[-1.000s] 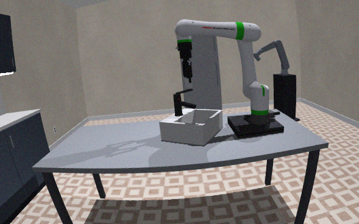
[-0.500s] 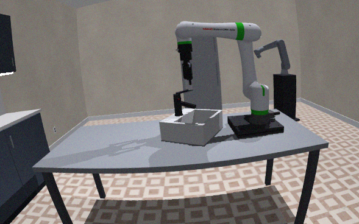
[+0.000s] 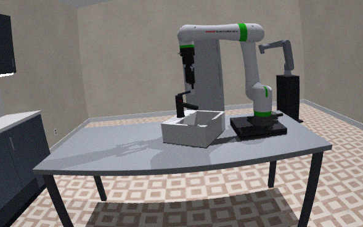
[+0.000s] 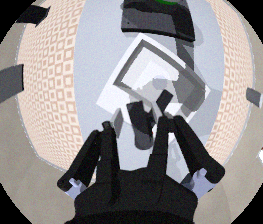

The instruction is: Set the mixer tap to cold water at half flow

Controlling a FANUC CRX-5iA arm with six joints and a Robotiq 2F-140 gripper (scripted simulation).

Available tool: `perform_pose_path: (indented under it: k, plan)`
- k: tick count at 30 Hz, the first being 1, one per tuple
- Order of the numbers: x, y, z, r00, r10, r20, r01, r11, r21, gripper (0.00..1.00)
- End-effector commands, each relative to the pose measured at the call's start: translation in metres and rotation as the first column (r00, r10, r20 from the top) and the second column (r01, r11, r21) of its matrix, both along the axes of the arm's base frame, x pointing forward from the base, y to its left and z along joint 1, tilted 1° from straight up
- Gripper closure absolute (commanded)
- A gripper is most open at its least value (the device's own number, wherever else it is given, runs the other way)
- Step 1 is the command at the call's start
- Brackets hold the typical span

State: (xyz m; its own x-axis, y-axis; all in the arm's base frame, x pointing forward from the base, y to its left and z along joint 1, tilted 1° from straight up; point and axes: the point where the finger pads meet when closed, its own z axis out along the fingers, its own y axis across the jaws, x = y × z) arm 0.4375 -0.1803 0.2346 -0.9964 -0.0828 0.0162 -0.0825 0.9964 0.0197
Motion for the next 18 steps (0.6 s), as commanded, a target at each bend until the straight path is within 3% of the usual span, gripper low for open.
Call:
perform_pose_path:
  k: [1, 18]
  plan:
    - [0.000, 0.000, -0.003, 1.000, 0.000, 0.000, 0.000, 1.000, 0.000, 0.60]
    - [0.000, 0.000, -0.015, 1.000, 0.000, 0.000, 0.000, 1.000, 0.000, 0.60]
